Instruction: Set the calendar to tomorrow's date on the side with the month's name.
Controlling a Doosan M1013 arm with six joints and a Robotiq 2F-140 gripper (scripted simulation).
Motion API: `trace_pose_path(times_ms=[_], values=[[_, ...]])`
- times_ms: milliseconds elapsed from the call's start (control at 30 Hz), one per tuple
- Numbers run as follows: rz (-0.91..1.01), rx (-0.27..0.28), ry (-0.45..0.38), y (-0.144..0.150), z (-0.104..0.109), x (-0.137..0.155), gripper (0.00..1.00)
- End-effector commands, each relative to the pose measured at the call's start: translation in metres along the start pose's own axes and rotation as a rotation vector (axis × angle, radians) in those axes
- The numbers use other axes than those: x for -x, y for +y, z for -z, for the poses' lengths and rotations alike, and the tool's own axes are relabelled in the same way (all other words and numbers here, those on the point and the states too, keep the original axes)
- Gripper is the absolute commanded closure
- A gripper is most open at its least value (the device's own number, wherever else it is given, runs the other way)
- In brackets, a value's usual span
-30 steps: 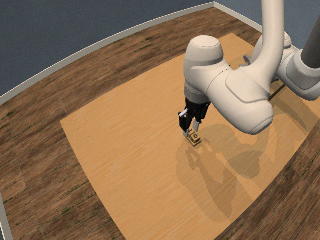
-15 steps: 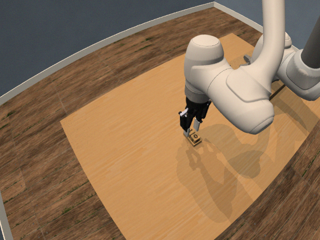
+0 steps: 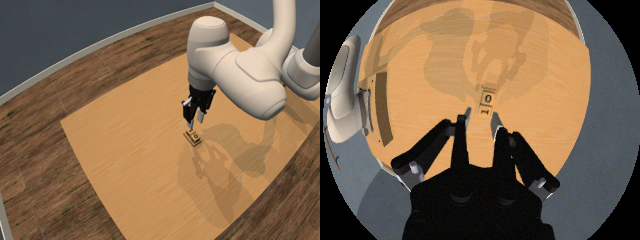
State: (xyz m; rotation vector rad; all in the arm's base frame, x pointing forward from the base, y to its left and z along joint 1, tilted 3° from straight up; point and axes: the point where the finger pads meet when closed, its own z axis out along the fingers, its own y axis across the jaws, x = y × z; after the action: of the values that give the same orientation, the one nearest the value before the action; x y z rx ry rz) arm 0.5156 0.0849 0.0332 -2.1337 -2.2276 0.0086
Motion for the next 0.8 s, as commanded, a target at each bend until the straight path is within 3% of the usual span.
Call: trace_pose_path(times_ms=[0,233,267,767], values=[[-0.001,0.007,-0.001,0.0045,0.0176,0.0,0.72],[-0.001,0.007,-0.001,0.0044,0.0263,0.0,0.72],[-0.001,0.007,-0.001,0.0044,0.0263,0.0,0.0],[-0.001,0.007,-0.001,0.0044,0.0263,0.0,0.0]])
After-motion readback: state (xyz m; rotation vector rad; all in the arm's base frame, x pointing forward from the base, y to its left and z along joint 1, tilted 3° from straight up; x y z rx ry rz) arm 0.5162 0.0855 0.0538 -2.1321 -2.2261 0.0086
